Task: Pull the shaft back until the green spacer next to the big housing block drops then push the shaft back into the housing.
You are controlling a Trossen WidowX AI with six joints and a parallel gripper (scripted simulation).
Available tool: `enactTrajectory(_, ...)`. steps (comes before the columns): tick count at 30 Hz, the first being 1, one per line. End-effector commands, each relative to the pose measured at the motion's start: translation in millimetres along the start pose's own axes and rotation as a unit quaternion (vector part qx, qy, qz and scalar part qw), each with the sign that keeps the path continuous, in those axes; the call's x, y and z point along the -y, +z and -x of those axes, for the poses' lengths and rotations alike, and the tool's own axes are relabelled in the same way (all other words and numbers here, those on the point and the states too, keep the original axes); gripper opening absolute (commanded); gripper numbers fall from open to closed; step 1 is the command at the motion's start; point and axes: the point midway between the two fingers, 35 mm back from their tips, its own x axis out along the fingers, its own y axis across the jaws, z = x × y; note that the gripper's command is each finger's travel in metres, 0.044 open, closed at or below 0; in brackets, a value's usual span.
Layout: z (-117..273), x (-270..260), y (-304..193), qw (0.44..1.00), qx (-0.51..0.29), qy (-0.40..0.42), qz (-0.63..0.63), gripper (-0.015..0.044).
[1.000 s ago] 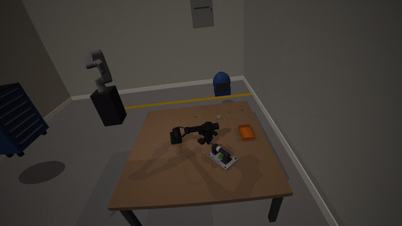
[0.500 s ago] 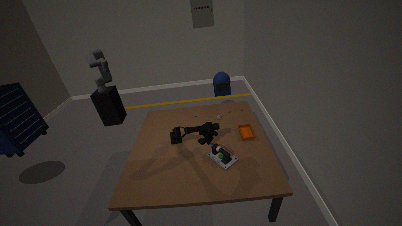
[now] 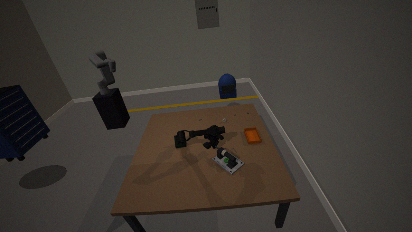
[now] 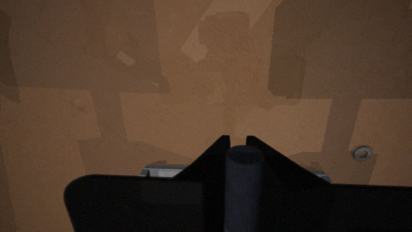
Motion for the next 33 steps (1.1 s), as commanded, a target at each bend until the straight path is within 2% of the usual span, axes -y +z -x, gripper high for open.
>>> enactTrajectory(1, 0.6, -0.9, -3.4, 1.000, -0.003, 0.002, -0.001, 0.0000)
enactTrajectory(33, 0.7, -1.0, -13.1, 1.000, -0.003, 0.002, -0.001, 0.0000)
